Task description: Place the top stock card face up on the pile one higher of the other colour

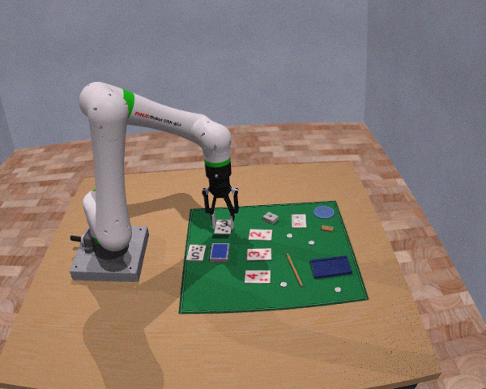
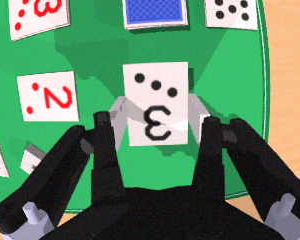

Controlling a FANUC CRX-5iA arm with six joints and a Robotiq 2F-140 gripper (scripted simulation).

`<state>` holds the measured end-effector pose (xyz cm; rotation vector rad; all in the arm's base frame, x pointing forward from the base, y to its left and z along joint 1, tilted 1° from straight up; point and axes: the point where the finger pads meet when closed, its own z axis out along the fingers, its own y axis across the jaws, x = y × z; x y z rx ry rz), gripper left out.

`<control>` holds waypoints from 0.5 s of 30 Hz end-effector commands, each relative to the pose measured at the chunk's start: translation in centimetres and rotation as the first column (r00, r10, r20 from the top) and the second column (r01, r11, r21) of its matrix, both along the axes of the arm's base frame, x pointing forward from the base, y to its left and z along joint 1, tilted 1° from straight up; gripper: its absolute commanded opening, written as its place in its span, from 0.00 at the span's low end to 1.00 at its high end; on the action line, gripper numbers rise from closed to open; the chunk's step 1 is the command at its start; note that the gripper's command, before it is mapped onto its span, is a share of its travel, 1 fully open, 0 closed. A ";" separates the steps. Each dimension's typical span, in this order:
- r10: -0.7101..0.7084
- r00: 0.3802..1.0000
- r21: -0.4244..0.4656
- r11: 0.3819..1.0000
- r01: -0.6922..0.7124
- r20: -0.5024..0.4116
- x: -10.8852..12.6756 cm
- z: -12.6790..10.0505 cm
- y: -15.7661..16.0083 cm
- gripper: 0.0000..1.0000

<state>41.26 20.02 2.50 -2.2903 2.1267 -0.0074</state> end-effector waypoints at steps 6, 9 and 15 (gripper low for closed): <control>0.000 1.000 0.000 1.000 0.000 0.000 0.0 0.9 0.0 0.41; 0.000 1.000 0.000 1.000 0.000 0.000 0.0 0.9 0.0 0.41; 0.000 1.000 0.000 1.000 0.000 0.000 0.0 0.9 0.0 0.41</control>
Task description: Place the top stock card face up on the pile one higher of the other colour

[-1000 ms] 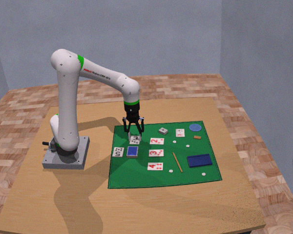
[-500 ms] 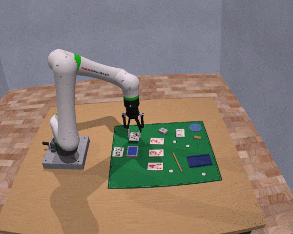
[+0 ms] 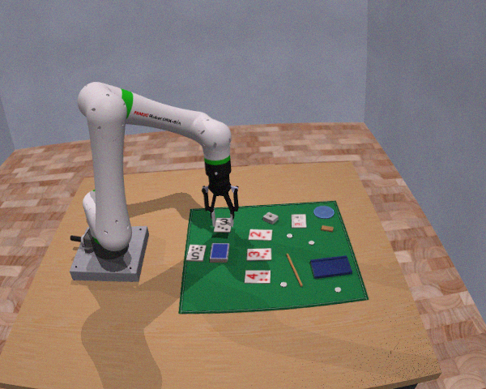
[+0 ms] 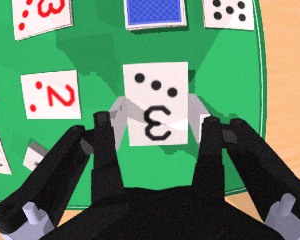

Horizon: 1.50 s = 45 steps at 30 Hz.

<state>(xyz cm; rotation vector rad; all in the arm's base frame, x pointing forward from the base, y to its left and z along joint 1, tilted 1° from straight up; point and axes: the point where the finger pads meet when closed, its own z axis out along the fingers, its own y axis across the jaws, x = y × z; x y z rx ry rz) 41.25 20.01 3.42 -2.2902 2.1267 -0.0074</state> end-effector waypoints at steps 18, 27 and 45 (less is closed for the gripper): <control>-0.076 0.997 0.001 0.997 0.076 0.000 0.8 0.0 -1.1 0.41; -0.240 0.971 0.003 0.971 0.240 -0.002 2.5 0.0 -3.6 0.41; -0.652 0.758 0.008 0.758 0.652 -0.009 7.4 0.1 -10.6 0.41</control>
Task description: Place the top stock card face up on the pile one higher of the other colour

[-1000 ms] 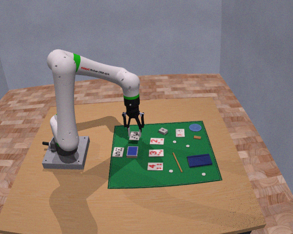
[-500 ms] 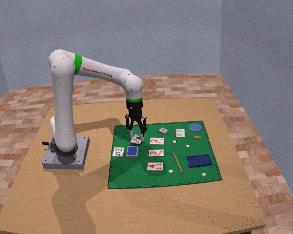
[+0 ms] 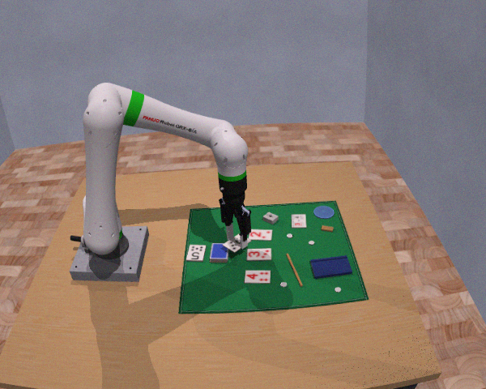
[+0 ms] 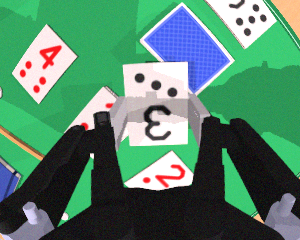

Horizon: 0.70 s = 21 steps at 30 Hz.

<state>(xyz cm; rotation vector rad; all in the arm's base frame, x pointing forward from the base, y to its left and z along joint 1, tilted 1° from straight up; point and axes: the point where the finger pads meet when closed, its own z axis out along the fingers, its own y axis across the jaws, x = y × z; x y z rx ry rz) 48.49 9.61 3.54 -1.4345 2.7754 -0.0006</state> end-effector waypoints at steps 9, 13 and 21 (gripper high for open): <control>-0.291 0.957 0.005 0.957 0.291 -0.004 3.0 0.0 -4.4 0.41; -0.411 0.912 0.006 0.912 0.411 -0.006 4.3 0.0 -6.3 0.41; -0.557 0.831 0.008 0.831 0.557 -0.008 6.1 0.1 -8.8 0.41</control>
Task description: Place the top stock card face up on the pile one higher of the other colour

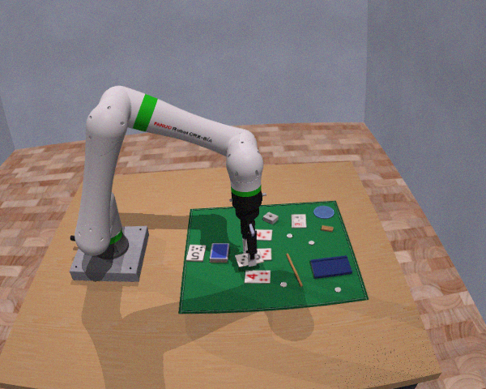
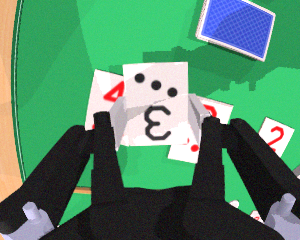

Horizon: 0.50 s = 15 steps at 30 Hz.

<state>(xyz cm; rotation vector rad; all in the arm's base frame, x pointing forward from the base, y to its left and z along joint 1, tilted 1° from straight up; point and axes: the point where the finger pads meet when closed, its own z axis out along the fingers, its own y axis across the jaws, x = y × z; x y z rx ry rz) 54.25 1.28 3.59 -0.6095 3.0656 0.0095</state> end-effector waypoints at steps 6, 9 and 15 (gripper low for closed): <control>-0.159 0.987 0.002 0.987 0.159 -0.001 1.7 0.0 -2.4 0.41; -0.208 0.978 0.003 0.978 0.208 -0.002 2.2 0.0 -3.2 0.41; -0.257 0.966 0.003 0.966 0.257 -0.002 2.7 0.1 -3.9 0.41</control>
